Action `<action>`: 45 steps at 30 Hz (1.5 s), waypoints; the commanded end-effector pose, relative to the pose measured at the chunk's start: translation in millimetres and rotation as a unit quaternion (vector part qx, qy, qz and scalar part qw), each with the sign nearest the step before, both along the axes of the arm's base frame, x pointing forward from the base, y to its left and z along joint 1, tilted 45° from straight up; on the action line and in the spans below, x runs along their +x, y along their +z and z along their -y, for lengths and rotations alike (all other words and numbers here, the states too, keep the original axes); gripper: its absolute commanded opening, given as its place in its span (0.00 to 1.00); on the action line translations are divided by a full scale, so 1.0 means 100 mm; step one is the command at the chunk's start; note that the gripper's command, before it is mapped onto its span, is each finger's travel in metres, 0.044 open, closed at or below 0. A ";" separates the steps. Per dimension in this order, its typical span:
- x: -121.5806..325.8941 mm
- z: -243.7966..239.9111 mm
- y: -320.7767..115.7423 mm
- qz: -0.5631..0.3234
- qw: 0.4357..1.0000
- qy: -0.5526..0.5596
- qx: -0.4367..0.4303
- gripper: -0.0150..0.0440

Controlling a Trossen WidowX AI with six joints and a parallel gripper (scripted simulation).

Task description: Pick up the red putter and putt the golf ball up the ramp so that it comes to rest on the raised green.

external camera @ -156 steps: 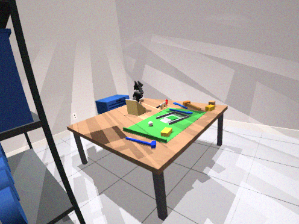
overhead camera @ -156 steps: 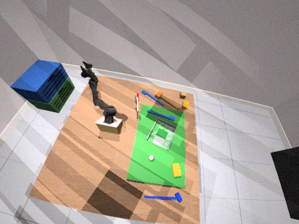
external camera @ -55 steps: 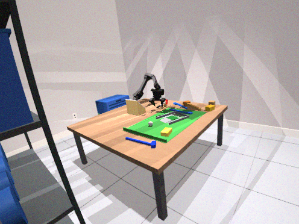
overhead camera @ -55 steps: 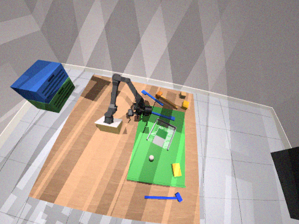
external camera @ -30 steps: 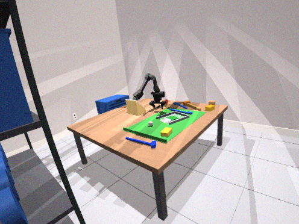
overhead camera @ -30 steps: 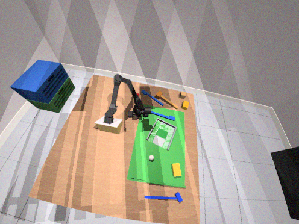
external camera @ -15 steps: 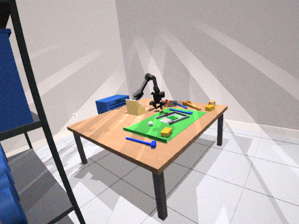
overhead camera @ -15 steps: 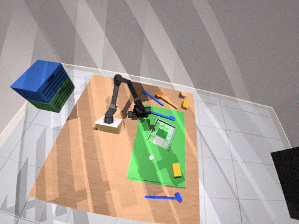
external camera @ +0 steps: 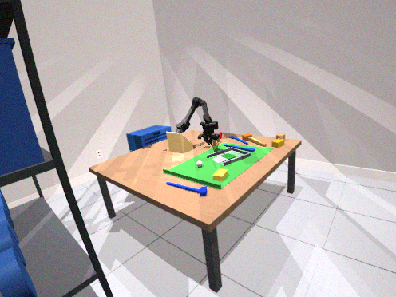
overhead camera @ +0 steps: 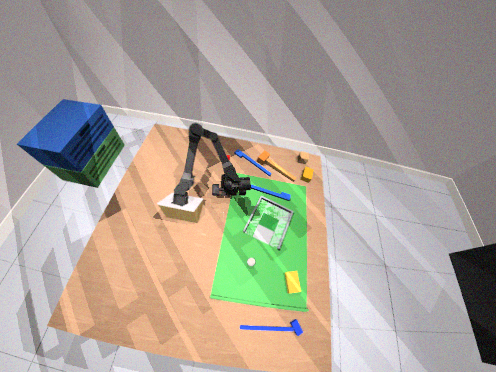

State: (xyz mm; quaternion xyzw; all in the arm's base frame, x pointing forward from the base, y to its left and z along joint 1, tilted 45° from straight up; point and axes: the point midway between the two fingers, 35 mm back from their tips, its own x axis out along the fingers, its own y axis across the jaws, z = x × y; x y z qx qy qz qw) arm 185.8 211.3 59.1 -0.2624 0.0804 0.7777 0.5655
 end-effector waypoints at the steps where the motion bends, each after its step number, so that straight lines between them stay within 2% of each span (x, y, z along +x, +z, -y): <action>1: 0.03 0.04 0.03 0.003 1.000 0.000 -0.001 0.25; 26: 0.14 0.69 0.70 0.001 1.000 0.000 -0.001 0.25; 35: 0.44 0.98 0.34 -0.104 0.988 -0.096 -0.063 0.25; 45: 0.71 1.50 -0.07 -0.238 0.937 -0.222 -0.127 0.25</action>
